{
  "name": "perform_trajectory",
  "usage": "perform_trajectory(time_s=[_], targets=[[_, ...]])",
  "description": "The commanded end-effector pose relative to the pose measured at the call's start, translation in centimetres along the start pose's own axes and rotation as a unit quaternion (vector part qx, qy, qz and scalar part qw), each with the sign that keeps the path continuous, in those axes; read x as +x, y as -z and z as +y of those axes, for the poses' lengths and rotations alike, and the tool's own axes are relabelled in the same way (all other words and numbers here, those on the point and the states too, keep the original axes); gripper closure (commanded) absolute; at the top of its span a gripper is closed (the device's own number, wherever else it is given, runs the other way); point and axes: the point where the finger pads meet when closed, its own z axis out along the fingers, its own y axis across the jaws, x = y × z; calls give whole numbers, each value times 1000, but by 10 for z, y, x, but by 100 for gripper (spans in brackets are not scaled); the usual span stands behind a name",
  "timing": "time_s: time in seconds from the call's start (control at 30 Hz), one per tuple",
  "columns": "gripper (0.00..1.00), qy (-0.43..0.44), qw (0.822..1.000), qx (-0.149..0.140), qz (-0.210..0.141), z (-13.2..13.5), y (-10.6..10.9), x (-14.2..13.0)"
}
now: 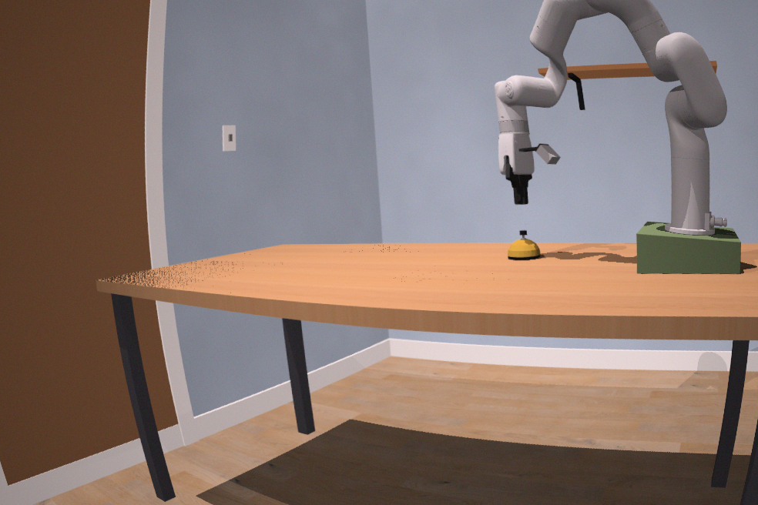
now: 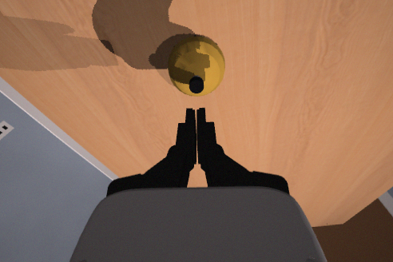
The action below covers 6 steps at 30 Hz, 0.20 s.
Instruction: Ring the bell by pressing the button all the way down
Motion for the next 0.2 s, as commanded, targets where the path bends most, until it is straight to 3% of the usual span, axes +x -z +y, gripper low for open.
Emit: perform_trajectory(time_s=[0.0,0.17], targets=[[100,0,1000,0,-2,0,2,-1],[100,0,1000,0,-2,0,2,-1]])
